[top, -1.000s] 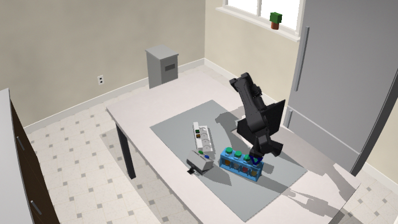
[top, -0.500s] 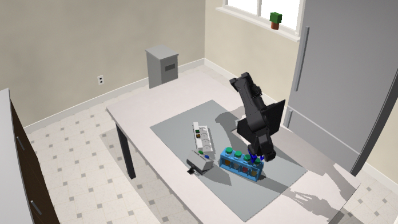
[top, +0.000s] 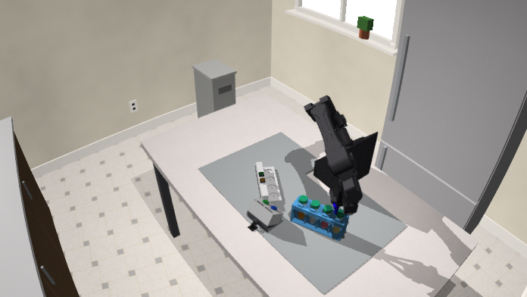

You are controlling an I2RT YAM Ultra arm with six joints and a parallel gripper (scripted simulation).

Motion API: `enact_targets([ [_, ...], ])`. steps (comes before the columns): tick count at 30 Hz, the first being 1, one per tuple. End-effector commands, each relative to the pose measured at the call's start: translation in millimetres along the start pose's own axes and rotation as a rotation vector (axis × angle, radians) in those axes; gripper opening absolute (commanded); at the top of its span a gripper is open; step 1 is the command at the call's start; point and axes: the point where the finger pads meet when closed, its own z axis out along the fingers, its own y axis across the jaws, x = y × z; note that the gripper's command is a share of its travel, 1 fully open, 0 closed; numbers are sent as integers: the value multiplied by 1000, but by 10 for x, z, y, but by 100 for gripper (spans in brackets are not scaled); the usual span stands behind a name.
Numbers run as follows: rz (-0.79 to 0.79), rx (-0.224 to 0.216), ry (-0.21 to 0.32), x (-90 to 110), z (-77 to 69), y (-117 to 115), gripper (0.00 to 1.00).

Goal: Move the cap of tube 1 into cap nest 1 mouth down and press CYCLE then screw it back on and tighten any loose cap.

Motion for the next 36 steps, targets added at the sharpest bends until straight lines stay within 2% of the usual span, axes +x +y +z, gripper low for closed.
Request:
enact_targets([
  [1, 10, 6, -16, -30, -62, 6, 0],
  [12, 9, 6, -16, -29, -62, 6, 0],
  [24, 9, 5, -16, -25, -419, 9, 0],
  [29, 9, 5, -16, -25, -419, 9, 0],
  [33, 343, 3, -16, 198, -415, -239, 0],
  [36, 509, 2, -16, 310, -414, -363, 0],
])
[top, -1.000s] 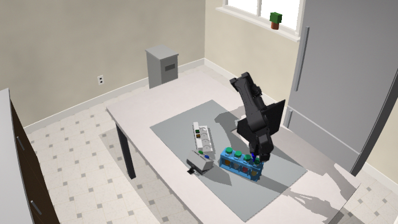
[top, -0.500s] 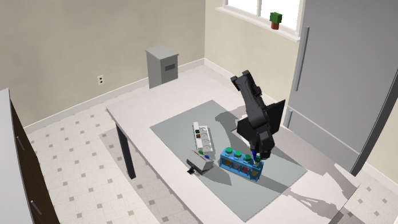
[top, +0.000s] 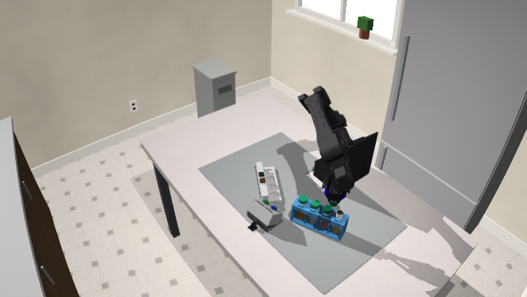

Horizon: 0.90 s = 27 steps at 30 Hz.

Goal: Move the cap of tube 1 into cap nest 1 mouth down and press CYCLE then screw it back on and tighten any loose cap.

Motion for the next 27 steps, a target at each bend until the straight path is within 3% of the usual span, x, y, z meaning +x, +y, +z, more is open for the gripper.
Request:
enact_targets([
  [1, 279, 3, -44, -6, -109, -185, 0],
  [7, 621, -4, -46, 136, -104, -488, 0],
  [9, 621, -4, -46, 136, -104, -488, 0],
  [12, 868, -9, -46, 243, -101, -714, 0],
  [18, 1167, -15, -46, 386, -98, -1017, 0],
  [24, 1167, -14, -46, 599, -94, -1470, 0],
  [27, 1166, -14, -46, 634, -93, -1546, 0],
])
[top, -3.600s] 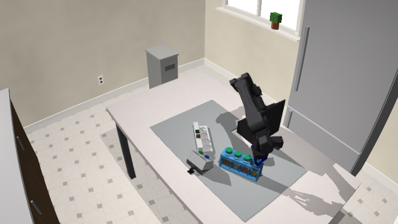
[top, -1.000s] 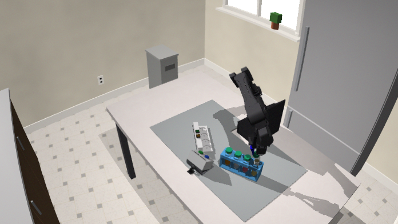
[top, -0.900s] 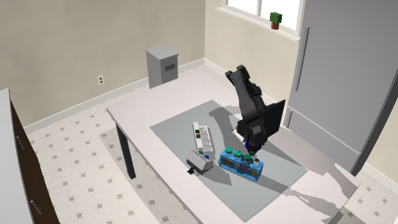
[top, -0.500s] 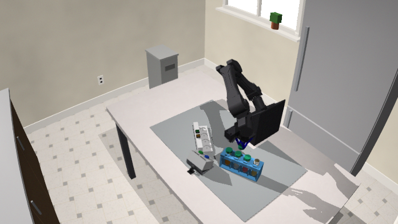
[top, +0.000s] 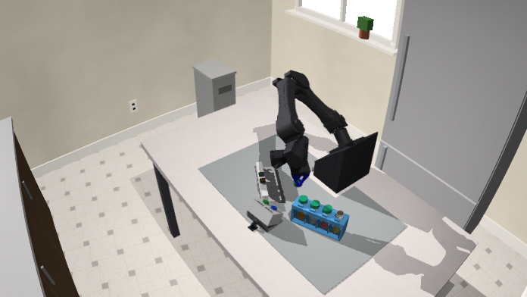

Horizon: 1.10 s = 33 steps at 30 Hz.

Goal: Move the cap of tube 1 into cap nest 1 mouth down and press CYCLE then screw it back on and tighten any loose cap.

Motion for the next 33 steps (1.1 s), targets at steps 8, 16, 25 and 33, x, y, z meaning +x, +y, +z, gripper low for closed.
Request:
enact_targets([
  [8, -21, -3, -29, -490, -73, -505, 0],
  [16, -21, -3, -30, -783, -80, -821, 0],
  [25, -21, -3, -30, -786, 20, -821, 0],
  [33, -21, -2, -30, -795, 320, -821, 0],
])
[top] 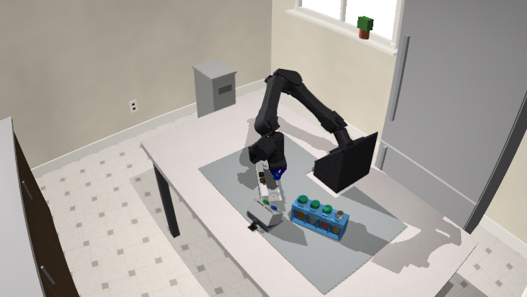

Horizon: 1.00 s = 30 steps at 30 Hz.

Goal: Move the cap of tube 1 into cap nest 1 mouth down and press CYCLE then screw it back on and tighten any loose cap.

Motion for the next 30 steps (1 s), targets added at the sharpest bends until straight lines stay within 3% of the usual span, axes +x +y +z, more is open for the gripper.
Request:
enact_targets([
  [1, 2, -32, -50, -98, -23, 100, 0],
  [15, 2, -31, -50, -145, 676, 126, 0],
  [17, 2, -31, -50, -145, 676, 126, 0],
  [20, 2, -30, -50, -151, 806, 130, 0],
  [30, 2, -30, -50, -151, 805, 130, 0],
])
